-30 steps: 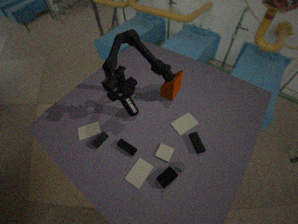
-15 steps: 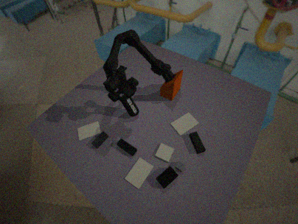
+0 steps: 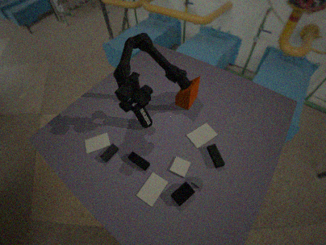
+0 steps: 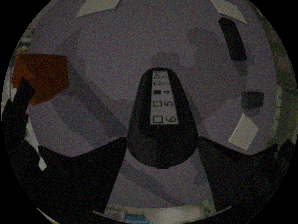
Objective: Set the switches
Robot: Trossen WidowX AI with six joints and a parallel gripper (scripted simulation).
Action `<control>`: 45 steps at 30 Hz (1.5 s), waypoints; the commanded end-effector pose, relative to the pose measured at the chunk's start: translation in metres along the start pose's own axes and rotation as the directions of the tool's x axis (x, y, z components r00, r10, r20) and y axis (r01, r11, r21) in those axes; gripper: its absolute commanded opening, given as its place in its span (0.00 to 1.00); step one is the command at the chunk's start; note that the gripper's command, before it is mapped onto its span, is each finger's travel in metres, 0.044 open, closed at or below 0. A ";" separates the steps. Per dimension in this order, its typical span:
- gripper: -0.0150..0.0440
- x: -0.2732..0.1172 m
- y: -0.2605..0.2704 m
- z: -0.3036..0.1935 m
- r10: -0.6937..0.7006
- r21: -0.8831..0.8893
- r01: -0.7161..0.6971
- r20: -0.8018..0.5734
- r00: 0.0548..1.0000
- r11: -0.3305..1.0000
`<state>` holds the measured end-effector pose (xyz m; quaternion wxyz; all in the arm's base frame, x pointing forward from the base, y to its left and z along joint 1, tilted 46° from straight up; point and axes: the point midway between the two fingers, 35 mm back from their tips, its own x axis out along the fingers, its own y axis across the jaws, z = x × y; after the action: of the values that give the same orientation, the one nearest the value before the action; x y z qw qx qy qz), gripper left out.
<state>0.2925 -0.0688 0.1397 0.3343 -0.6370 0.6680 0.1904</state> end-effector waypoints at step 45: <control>0.83 -0.004 -0.001 0.053 0.005 0.007 -0.005 0.016 1.000 1.000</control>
<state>0.3026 -0.0309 0.1119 0.3376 -0.6396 0.6631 0.1930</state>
